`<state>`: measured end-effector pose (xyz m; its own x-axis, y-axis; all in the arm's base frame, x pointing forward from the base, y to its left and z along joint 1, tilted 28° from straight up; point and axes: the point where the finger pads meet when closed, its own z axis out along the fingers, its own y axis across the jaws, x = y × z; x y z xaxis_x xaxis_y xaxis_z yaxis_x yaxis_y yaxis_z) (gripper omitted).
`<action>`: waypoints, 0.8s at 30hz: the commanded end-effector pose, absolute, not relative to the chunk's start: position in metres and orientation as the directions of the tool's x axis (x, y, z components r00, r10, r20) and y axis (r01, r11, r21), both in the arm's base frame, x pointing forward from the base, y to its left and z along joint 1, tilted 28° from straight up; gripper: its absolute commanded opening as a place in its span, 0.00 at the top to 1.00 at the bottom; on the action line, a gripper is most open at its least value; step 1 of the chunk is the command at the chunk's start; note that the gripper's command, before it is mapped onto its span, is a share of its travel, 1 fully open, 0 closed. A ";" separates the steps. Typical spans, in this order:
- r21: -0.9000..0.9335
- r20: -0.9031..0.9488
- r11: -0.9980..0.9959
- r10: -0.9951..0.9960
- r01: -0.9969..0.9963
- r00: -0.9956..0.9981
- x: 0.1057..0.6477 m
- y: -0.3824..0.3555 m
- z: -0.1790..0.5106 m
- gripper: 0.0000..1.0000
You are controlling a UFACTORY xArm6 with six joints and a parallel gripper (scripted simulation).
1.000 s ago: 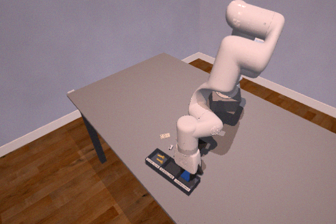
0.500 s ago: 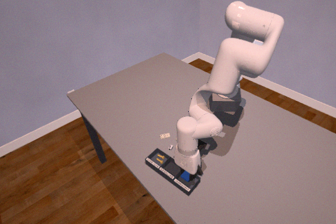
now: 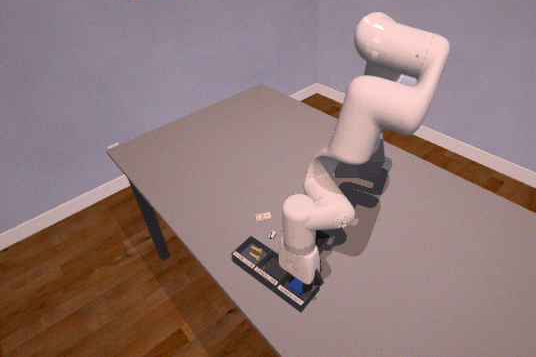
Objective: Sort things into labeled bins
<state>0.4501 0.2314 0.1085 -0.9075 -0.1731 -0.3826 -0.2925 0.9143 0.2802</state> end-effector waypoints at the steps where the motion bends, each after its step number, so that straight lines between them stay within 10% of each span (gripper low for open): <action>1: 0.282 -0.386 0.913 -0.172 -0.294 -0.906 0.454 0.235 0.102 1.00; 16: 0.282 -0.386 0.913 -0.172 -0.294 -0.906 0.454 0.235 0.099 1.00; 17: 0.282 -0.386 0.913 -0.172 -0.294 -0.906 0.454 0.235 0.099 0.53; 24: 0.282 -0.386 0.913 -0.172 -0.294 -0.906 0.454 0.235 0.099 0.53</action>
<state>0.4533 0.2346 0.0975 -0.9071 -0.1729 -0.3838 -0.2932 0.9137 0.2815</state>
